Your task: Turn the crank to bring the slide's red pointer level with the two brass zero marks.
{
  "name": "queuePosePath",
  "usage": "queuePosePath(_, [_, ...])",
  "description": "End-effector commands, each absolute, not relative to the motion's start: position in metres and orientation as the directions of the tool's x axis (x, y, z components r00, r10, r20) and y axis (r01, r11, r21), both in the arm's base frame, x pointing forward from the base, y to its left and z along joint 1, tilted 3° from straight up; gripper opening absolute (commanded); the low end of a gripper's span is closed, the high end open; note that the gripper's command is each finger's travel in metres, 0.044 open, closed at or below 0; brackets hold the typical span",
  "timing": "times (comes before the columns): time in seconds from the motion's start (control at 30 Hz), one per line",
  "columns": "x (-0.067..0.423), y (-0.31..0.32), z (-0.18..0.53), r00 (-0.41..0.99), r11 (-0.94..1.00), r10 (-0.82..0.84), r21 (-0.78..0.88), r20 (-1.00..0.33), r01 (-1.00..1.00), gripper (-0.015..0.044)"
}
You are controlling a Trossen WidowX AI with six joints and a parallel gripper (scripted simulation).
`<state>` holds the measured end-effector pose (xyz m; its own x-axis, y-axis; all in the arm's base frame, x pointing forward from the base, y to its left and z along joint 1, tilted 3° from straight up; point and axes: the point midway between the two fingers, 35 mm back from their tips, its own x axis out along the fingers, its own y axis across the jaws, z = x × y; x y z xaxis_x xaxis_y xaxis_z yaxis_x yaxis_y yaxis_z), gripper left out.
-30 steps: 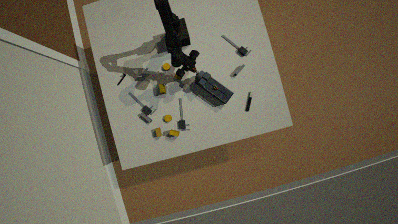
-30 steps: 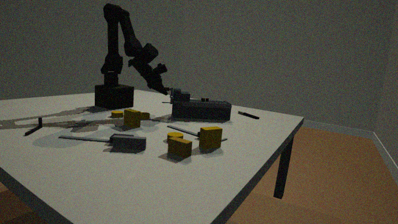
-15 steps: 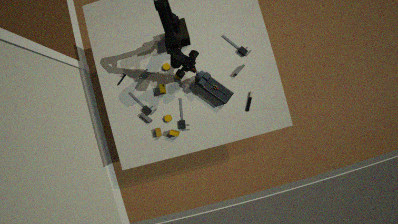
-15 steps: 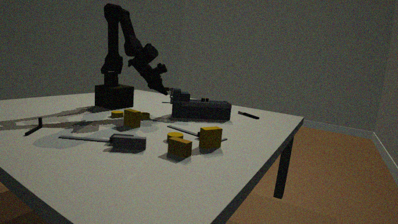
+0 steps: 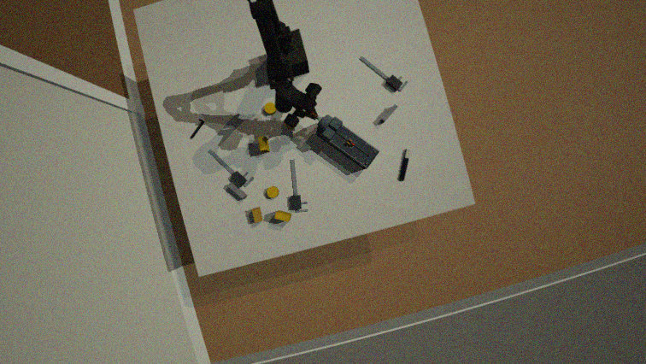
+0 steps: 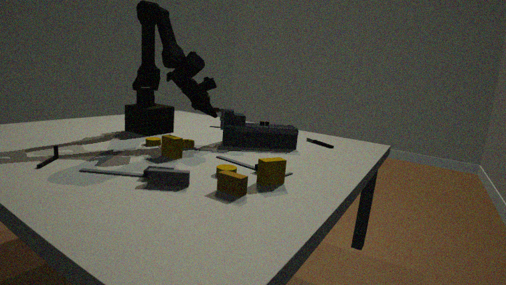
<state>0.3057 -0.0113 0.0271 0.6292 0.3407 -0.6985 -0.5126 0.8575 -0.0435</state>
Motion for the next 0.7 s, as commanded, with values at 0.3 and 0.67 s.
queuePosePath(0.3, [0.314, -0.025, 0.023, 0.638, 0.864, 0.321, -0.059, -0.700, -0.500, 0.0000])
queuePosePath(0.67, [0.318, -0.034, 0.013, 0.638, 0.864, 0.321, -0.060, -0.700, -0.500, 0.0000])
